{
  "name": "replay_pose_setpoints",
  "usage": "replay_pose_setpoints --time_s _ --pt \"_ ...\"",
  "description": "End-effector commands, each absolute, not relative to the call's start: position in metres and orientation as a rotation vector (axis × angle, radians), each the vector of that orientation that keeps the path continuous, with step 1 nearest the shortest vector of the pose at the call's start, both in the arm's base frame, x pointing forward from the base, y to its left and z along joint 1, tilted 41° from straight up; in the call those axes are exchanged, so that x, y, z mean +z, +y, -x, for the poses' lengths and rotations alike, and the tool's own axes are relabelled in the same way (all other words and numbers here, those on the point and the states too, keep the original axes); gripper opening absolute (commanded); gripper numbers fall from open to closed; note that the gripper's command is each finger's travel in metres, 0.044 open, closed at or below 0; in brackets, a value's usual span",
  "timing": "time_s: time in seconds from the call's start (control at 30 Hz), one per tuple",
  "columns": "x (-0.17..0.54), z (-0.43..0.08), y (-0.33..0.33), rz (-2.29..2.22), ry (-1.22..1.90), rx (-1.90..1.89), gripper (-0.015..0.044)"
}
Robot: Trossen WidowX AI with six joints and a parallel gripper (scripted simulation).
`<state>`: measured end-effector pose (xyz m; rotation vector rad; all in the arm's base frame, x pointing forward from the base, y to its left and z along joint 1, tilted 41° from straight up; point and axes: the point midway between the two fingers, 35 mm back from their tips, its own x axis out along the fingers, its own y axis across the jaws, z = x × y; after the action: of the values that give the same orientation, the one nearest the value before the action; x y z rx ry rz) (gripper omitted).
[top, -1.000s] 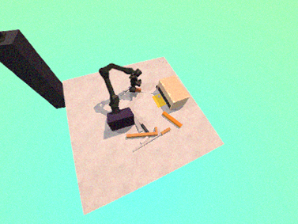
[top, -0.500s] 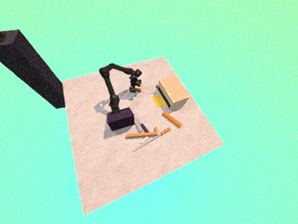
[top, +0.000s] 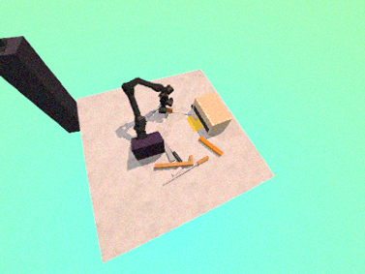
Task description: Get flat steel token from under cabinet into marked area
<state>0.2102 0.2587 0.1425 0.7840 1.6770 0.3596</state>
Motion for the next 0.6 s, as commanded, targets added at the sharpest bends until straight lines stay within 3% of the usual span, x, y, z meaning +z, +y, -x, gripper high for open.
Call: replay_pose_setpoints --time_s 0.0,0.13,0.27,0.57 --pt "0.1431 -0.2104 0.2587 -0.784 1.676 0.361 0.0131" --pt "0.1431 -0.2104 0.2587 -0.784 1.676 0.361 0.0105" --pt "0.1431 -0.2104 0.2587 -0.784 1.676 0.361 0.0" --pt "0.1466 -0.2017 0.2597 -0.786 1.678 0.357 0.0"
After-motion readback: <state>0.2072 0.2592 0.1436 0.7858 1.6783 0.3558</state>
